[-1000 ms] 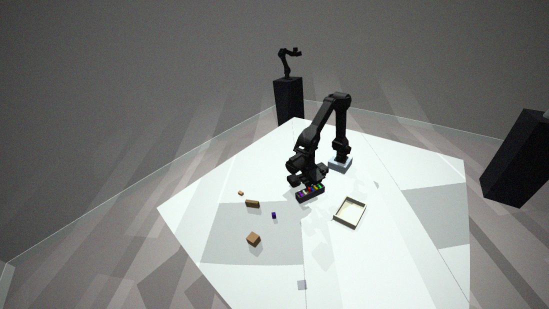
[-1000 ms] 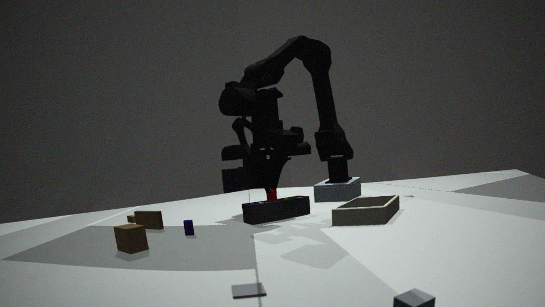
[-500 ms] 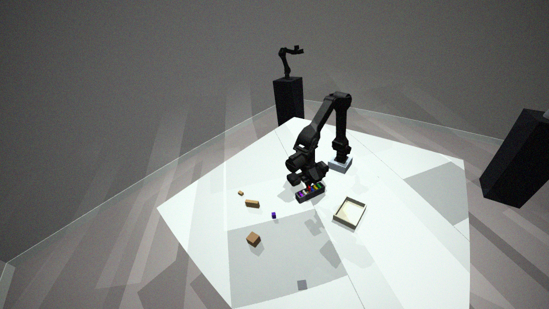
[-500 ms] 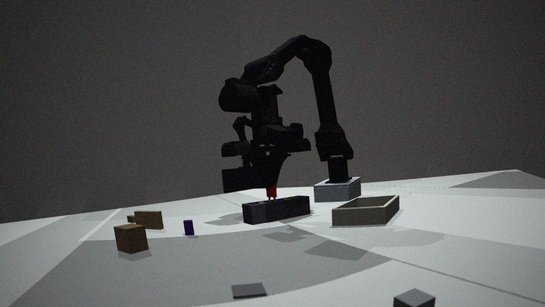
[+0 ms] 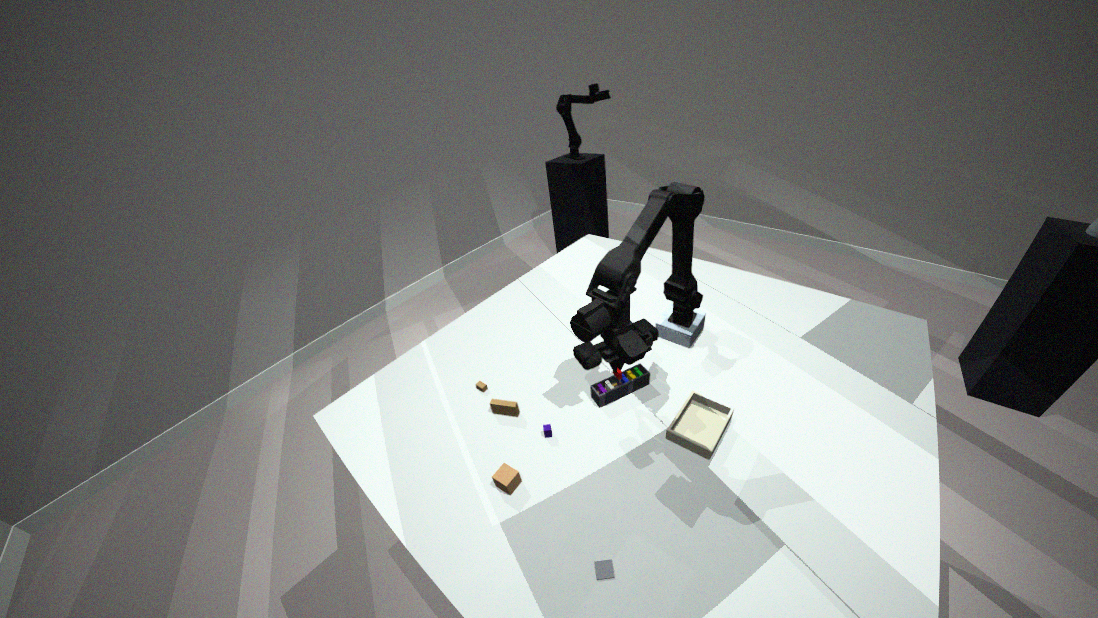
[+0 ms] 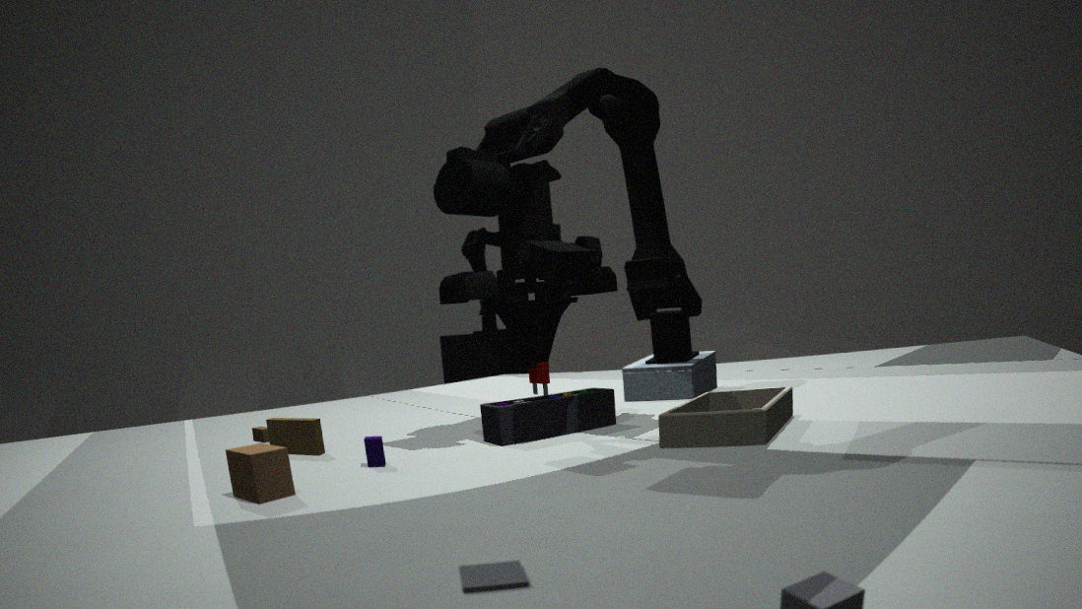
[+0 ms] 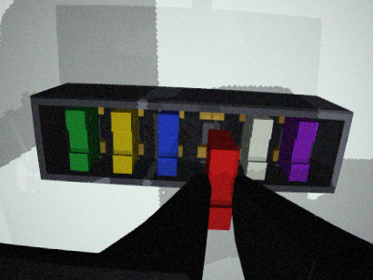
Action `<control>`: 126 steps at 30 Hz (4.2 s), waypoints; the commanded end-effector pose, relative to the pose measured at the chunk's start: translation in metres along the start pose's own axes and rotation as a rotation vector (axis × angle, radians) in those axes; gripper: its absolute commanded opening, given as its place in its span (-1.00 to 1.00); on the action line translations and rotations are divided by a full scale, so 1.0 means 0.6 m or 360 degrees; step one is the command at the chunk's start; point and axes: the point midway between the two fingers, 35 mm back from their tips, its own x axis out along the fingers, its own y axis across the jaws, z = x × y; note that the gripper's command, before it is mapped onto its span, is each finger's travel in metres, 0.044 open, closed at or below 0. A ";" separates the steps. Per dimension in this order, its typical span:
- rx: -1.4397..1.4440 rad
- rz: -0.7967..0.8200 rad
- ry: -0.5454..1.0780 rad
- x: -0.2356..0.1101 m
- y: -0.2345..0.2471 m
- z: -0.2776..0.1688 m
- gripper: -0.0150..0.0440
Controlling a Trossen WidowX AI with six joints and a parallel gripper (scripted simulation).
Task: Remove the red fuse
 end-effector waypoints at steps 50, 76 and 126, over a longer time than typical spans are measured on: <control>-0.0004 0.0008 -0.0030 -0.040 0.128 0.278 -0.49; -0.0003 0.0008 -0.0036 0.003 0.164 0.315 -0.49; -0.0009 0.0014 -0.0042 -0.041 0.165 0.314 0.63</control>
